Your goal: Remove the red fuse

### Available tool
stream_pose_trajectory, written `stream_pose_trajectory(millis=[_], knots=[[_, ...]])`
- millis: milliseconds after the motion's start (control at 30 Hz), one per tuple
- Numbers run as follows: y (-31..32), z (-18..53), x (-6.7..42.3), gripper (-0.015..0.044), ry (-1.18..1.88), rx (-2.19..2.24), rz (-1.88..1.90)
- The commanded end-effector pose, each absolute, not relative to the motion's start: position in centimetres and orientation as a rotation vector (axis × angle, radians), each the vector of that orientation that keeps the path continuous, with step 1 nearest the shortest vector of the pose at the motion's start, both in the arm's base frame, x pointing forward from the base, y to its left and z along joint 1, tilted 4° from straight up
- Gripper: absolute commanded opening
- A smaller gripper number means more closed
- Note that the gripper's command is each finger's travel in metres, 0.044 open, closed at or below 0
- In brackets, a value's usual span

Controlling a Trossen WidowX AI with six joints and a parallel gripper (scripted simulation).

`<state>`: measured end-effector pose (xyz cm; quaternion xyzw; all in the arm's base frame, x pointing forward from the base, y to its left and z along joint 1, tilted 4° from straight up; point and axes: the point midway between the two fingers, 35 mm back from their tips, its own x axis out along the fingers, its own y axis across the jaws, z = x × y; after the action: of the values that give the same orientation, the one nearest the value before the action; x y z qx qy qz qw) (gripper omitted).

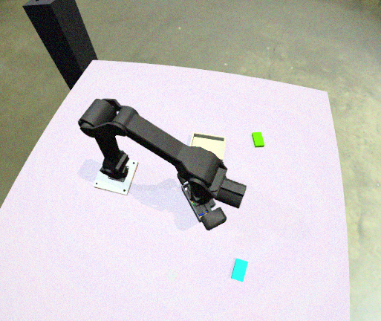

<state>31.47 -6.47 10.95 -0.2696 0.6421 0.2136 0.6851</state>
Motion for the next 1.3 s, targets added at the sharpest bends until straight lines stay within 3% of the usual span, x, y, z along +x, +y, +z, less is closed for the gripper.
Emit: stream_pose_trajectory(millis=[0, 1267], knots=[[-6.4, 11.3, 31.6, 0.0, 1.434, -0.601, 0.477], [-4.5, 14.2, 31.8, 0.0, 1.434, -0.598, 0.48]])
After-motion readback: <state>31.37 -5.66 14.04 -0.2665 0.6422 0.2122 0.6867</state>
